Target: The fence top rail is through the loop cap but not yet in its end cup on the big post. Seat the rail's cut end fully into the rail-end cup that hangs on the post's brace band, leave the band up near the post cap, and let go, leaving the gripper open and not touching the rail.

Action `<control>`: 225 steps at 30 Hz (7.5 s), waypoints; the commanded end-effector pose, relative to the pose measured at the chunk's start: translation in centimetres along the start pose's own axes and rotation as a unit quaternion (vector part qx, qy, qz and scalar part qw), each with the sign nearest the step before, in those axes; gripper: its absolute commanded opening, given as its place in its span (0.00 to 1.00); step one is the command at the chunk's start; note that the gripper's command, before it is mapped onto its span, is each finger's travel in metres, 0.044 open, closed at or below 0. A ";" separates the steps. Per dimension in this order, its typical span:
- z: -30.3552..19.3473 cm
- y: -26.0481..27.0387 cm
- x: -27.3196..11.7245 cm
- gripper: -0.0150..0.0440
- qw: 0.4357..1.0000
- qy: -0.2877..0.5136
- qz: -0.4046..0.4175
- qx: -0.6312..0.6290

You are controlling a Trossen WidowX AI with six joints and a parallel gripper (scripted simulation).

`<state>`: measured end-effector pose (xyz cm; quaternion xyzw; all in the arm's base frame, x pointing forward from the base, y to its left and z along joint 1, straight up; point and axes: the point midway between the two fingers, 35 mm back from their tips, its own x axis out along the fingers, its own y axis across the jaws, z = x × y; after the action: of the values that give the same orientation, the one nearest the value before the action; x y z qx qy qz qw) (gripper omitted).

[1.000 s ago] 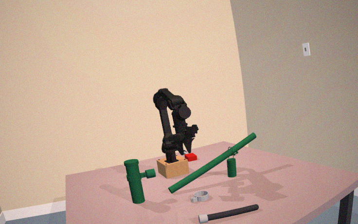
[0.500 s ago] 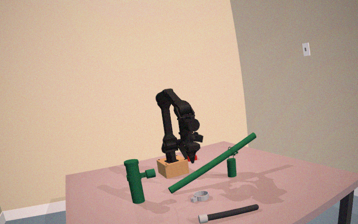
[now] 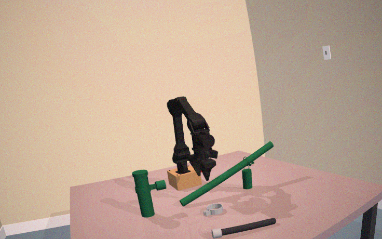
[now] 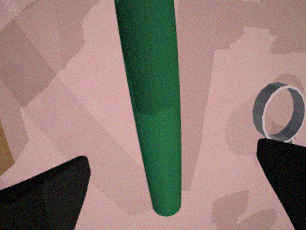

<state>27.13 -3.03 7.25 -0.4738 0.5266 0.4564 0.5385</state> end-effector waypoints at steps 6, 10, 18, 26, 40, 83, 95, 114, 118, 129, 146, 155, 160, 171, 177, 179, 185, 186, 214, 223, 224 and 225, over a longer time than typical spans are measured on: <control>0.0 0.1 2.3 1.00 1.000 0.000 0.003 -0.003; 0.0 0.1 2.4 1.00 1.000 0.000 0.003 -0.003; 0.0 0.1 3.2 1.00 1.000 0.000 0.003 -0.003; 0.0 0.0 4.5 1.00 1.000 0.000 0.003 -0.003; 0.0 0.1 6.7 1.00 1.000 0.000 0.003 -0.003; -0.1 0.2 7.7 0.25 1.000 0.003 0.004 -0.003; -3.5 0.5 1.3 0.25 0.990 0.138 0.003 0.006; -3.4 0.6 1.4 0.25 0.991 0.135 0.008 0.006; -3.4 0.6 1.3 0.25 0.991 0.135 0.008 0.006; -3.6 0.5 0.9 0.25 0.991 0.135 0.008 0.006; -4.1 0.2 0.5 0.25 0.991 0.135 0.008 0.006; -5.4 0.4 0.8 0.25 0.991 0.133 0.011 0.005; -5.8 0.5 0.9 0.25 0.991 0.133 0.012 0.005; -5.8 0.5 0.9 0.25 0.991 0.133 0.012 0.005; -5.6 0.5 0.9 0.25 0.992 0.129 0.013 0.005; -5.6 0.5 1.0 0.25 0.992 0.127 0.014 0.005; -5.6 0.5 1.0 0.25 0.992 0.127 0.014 0.005; -5.6 0.5 1.0 0.25 0.992 0.127 0.014 0.005; -5.7 0.6 0.7 0.25 0.991 0.132 0.014 0.006; -5.7 0.6 0.6 0.25 0.991 0.133 0.014 0.006; -5.7 0.6 0.6 0.25 0.991 0.133 0.014 0.006; -5.7 0.6 0.6 0.25 0.991 0.134 0.014 0.006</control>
<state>25.84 -8.47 6.37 -0.5174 0.6009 0.3969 0.4623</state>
